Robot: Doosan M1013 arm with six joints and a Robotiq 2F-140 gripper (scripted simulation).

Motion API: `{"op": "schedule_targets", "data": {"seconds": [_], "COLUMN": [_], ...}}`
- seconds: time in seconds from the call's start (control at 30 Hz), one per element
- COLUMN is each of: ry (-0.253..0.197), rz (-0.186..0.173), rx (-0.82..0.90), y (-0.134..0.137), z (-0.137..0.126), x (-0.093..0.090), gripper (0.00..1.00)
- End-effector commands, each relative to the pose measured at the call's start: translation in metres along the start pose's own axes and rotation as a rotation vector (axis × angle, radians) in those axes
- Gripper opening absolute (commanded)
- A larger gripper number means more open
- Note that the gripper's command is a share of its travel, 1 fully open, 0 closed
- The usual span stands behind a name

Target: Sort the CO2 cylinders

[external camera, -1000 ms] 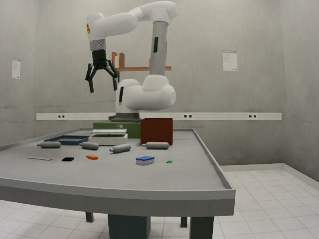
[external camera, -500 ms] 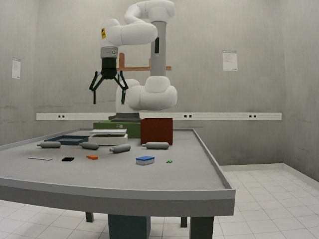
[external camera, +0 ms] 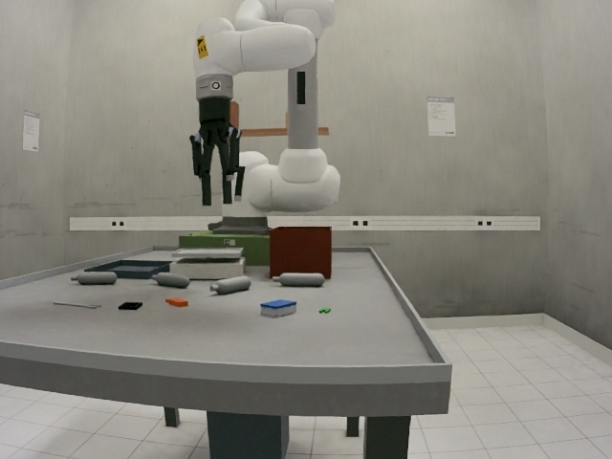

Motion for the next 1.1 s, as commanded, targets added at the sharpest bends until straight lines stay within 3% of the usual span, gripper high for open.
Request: {"op": "schedule_targets", "data": {"seconds": [0.0, 0.13, 0.5, 1.0, 1.07], "ry": [0.002, 0.002, 0.002, 0.002, 0.002], "rz": [0.048, 0.048, 0.049, 0.049, 0.049], "rx": [-0.204, -0.205, -0.206, -0.206, -0.206], "y": [0.052, 0.088, 0.087, 0.082, 0.082], "z": [-0.051, -0.089, -0.089, -0.088, -0.088], "x": [-0.007, -0.012, -0.036, -0.134, -0.134], "gripper": [0.39, 0.39, 0.39, 0.39, 0.39]}}
Point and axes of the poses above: the point where the finger pads meet when closed, its own x axis back along the fingers, its own y axis across the jaws, z = x × y, the point moved 8 cm from there along x, back along the fingers, and after that the axes turned 2 degrees about x, right-handed, at the moved point
